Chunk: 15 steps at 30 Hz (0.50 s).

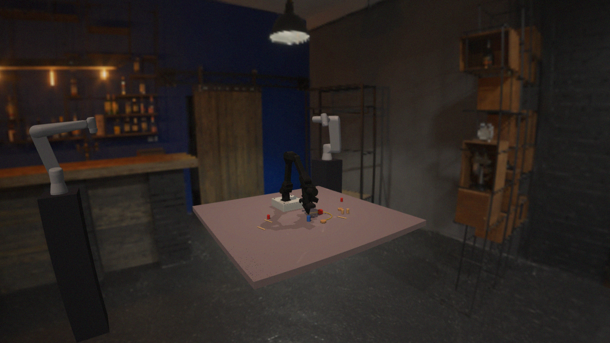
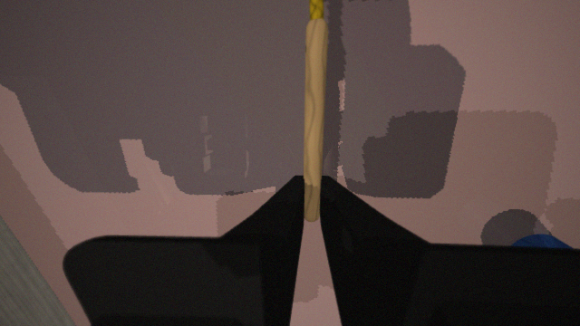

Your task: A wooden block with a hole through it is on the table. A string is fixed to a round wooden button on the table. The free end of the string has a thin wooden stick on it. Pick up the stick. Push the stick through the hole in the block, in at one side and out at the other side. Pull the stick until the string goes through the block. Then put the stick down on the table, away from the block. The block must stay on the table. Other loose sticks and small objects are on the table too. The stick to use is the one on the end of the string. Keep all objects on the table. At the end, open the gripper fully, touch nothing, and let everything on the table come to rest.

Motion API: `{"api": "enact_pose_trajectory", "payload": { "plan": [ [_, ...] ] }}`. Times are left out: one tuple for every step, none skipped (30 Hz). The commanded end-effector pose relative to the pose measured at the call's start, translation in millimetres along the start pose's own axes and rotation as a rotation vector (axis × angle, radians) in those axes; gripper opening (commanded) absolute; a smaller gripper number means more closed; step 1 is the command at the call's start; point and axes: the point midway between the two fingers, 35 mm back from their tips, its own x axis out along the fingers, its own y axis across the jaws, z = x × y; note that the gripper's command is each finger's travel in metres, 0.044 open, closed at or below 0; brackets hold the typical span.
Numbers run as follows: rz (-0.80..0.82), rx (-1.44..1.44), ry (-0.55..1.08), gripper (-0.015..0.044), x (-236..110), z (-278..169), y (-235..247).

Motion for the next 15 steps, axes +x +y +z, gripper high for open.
{"api": "enact_pose_trajectory", "payload": {
  "plan": [
    [0.000, 0.000, -0.004, 0.0000, -1, -6, 0],
    [0.000, 0.000, -0.003, 0.0000, -1, -7, 0],
    [0.000, 0.001, -0.003, 0.0000, -1, -9, 0],
    [-0.001, 0.002, -0.004, 0.0000, -1, -10, 0],
    [-0.001, 0.003, -0.004, 0.0000, -1, -12, 0],
    [-0.002, 0.004, -0.004, 0.0000, -2, -13, 0],
    [-0.002, 0.004, -0.003, 0.0000, -2, -14, 0],
    [-0.002, 0.005, -0.003, 0.0000, -2, -16, 0],
    [-0.003, 0.006, -0.002, 0.0000, -2, -17, 0],
    [-0.003, 0.008, -0.002, 0.0000, -2, -18, 0],
    [-0.003, 0.008, -0.002, 0.0000, -2, -19, 0],
    [-0.003, 0.008, -0.002, 0.0000, -3, -19, 0],
    [-0.003, 0.008, -0.002, 0.0000, -4, -19, 0],
    [-0.003, 0.007, -0.002, 0.0000, -5, -20, 0],
    [-0.003, 0.007, -0.002, 0.0000, -4, -20, 0]
  ]
}}
